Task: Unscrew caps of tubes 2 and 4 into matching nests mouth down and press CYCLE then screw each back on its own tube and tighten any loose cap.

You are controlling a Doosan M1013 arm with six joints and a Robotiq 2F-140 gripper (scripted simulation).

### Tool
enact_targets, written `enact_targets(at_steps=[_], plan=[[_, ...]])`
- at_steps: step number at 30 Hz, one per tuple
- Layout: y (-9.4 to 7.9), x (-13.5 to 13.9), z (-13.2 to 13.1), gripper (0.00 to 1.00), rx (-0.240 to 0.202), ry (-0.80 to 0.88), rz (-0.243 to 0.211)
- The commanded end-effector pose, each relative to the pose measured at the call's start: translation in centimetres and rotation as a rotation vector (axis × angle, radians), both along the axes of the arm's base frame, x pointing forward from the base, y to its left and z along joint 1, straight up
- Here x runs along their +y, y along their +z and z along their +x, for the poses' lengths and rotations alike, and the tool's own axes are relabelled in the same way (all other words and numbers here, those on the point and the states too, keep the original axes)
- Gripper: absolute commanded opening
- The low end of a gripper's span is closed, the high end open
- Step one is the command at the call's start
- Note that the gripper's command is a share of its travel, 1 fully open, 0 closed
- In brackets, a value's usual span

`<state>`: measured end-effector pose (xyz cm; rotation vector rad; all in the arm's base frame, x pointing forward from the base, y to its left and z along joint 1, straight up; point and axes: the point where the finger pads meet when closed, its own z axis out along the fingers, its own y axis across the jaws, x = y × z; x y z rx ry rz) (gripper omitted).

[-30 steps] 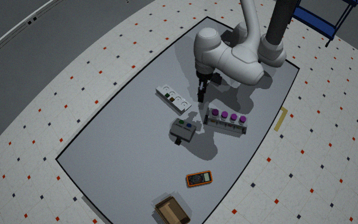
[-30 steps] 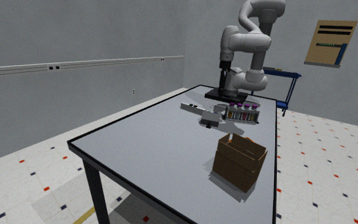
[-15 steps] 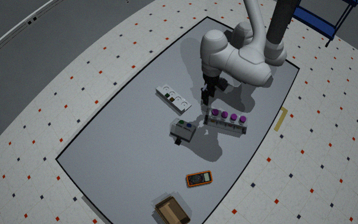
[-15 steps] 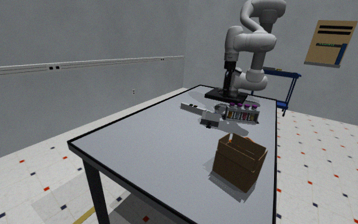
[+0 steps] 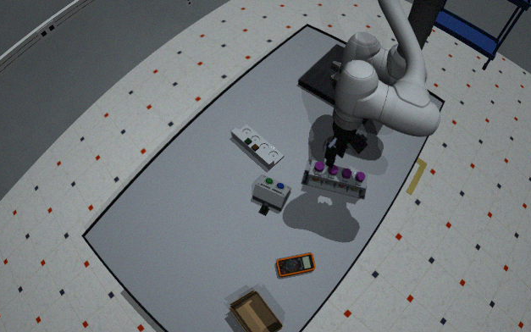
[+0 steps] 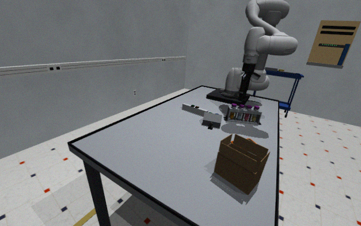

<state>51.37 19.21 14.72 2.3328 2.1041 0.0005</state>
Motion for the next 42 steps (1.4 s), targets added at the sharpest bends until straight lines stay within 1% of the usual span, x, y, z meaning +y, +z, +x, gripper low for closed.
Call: enact_targets(at_steps=[1,4,7,12,21,23,26,42], plan=[[0.0,3.5,-0.5,0.41,-0.001,-0.002,-0.002],[0.0,5.7,-0.9,0.41,-0.001,-0.002,-0.002],[0.0,5.9,-1.0,0.41,-0.001,-0.002,-0.002],[0.0,5.9,-1.0,0.41,-0.001,-0.002,-0.002],[-2.7,5.9,-1.0,0.41,-0.001,-0.002,-0.002],[-2.7,5.9,-1.0,0.41,-0.001,-0.002,-0.002],[-3.5,5.9,-0.9,0.41,-0.001,-0.002,-0.002],[-3.9,5.9,-0.9,0.41,-0.001,-0.002,-0.002]])
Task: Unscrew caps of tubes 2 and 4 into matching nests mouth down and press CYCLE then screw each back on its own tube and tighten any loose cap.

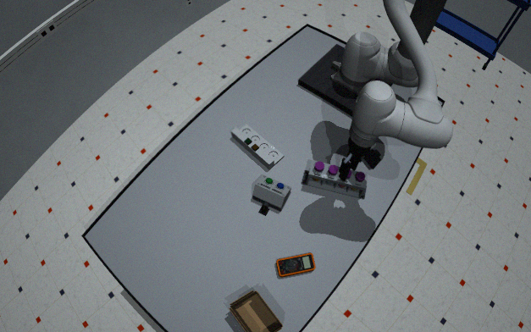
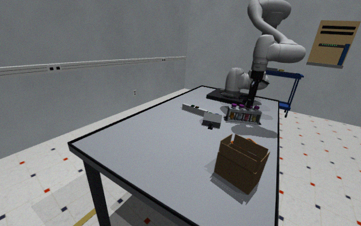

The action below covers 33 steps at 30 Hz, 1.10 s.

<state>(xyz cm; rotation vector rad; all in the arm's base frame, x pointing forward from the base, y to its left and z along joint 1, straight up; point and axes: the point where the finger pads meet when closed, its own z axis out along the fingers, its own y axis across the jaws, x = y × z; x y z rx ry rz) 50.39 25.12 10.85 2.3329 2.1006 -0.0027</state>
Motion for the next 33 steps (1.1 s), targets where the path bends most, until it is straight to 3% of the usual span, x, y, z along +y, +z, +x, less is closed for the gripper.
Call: enact_targets(at_steps=[1,17,18,33], plan=[[-0.08,0.03,0.04,0.41,-0.001,0.000,0.001],[-0.64,0.02,0.04,0.41,-0.001,0.000,0.001],[-0.64,0.02,0.04,0.30,-0.001,0.000,0.001],[-0.63,0.02,0.04,0.30,-0.001,0.050,0.001]])
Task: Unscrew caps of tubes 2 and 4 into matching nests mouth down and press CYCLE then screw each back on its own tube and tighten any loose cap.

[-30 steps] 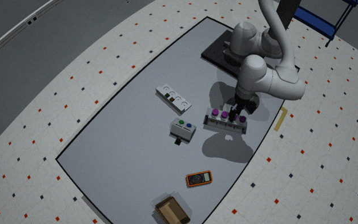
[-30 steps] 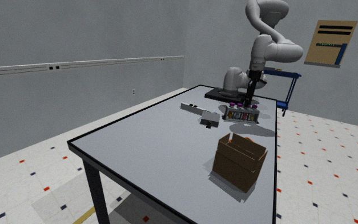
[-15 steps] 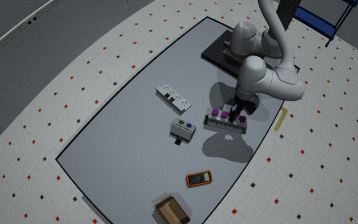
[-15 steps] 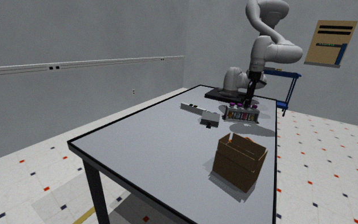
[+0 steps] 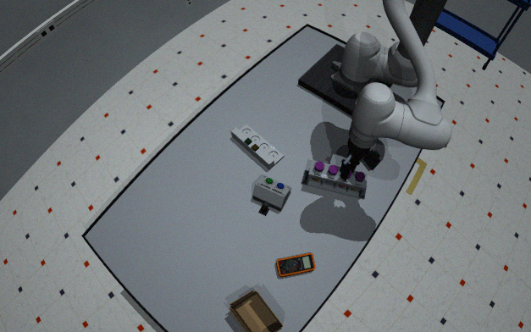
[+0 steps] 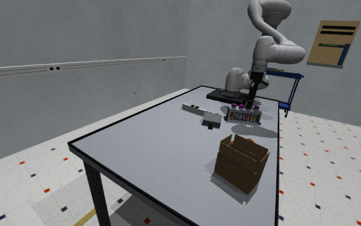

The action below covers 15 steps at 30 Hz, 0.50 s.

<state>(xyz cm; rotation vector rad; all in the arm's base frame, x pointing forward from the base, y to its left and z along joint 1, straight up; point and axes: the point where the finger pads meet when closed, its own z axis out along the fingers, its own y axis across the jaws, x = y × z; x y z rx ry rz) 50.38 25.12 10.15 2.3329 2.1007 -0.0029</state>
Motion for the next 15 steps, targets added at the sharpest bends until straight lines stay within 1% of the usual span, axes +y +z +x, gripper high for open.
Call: enact_targets(at_steps=[1,14,15], plan=[[0.06,0.03,0.04,0.30,-0.001,0.100,0.001],[0.05,0.03,0.04,0.30,0.001,0.750,0.000],[0.05,0.03,0.04,0.30,0.001,0.750,0.000]])
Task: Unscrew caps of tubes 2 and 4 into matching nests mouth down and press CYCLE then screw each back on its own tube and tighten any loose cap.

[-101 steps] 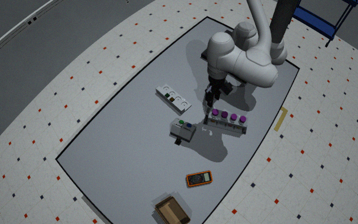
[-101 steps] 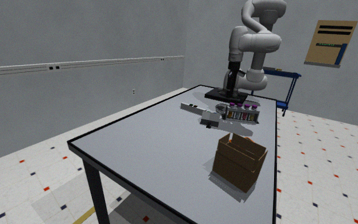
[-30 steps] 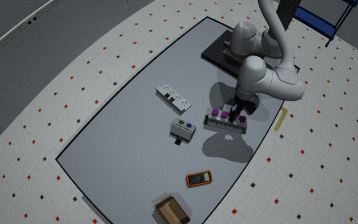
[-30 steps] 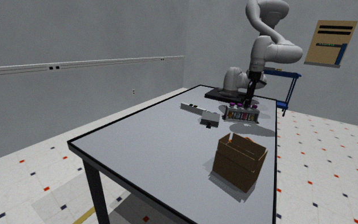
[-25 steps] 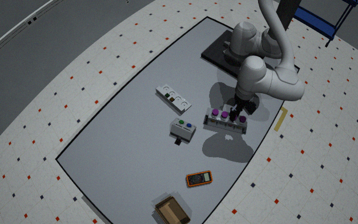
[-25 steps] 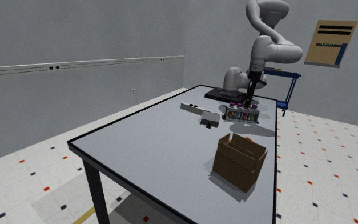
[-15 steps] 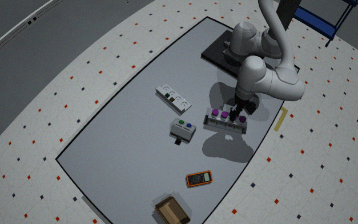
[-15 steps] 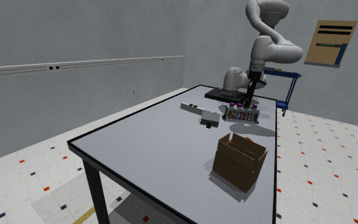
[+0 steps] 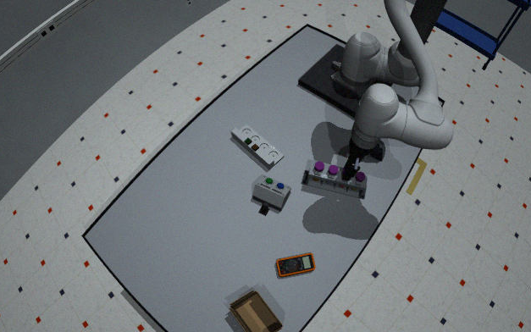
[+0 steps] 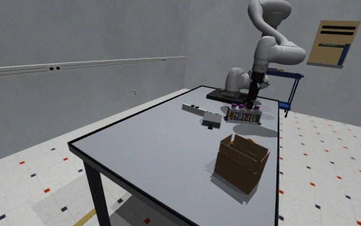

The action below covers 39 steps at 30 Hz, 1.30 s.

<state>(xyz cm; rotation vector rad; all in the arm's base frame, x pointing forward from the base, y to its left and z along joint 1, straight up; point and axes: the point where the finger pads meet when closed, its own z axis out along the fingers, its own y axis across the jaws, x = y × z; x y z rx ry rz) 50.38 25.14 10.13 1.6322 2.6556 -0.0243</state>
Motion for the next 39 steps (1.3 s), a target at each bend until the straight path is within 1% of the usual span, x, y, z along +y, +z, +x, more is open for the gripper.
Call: enact_targets(at_steps=[1,7,14,15,27,31,33,35,37,39], plan=[[0.07,0.01,0.04,0.30,0.014,0.177,0.023],[0.07,0.01,0.04,0.30,0.018,0.474,0.020],[0.07,0.01,0.04,0.30,0.018,0.474,0.020],[0.14,0.02,0.04,0.41,0.018,0.474,0.020],[0.14,0.01,0.04,0.41,0.018,0.473,0.020],[0.13,0.01,0.04,0.41,0.014,0.161,0.023],[0.13,0.01,0.04,0.41,0.013,0.075,0.024],[0.13,0.01,0.04,0.41,0.013,0.075,0.024],[0.13,0.01,0.04,0.41,0.010,-0.113,0.025],[0.13,0.01,0.04,0.41,0.009,-0.195,0.027]])
